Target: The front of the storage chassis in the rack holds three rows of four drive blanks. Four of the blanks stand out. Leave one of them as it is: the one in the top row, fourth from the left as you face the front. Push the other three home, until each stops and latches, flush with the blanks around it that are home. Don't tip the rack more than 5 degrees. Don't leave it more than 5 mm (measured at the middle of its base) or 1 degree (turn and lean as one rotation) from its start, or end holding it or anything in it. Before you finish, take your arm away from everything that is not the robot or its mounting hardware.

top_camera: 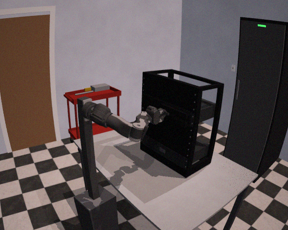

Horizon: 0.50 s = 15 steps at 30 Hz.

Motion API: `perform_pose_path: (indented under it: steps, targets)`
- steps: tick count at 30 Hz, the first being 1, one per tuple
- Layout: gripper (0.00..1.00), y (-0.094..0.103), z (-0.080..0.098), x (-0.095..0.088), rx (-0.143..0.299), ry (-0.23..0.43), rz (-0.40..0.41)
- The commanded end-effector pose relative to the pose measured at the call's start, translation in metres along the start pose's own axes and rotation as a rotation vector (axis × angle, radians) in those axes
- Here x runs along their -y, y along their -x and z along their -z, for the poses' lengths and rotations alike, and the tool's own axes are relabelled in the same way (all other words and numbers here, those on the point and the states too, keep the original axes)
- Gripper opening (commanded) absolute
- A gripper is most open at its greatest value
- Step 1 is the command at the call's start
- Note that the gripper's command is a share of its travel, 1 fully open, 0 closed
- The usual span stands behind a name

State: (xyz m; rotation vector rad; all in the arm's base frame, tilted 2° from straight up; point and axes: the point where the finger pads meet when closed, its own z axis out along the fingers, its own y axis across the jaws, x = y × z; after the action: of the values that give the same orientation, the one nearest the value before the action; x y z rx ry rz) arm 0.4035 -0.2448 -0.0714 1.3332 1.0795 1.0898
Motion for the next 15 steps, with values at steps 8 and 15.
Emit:
perform_pose_path:
  steps: [8, 15]
  targets:
    - [0.0, -0.0012, -0.0106, -0.0024, -0.004, 0.001, -0.001]
    - [0.0, -0.0013, -0.0107, -0.0024, -0.004, 0.001, -0.001]
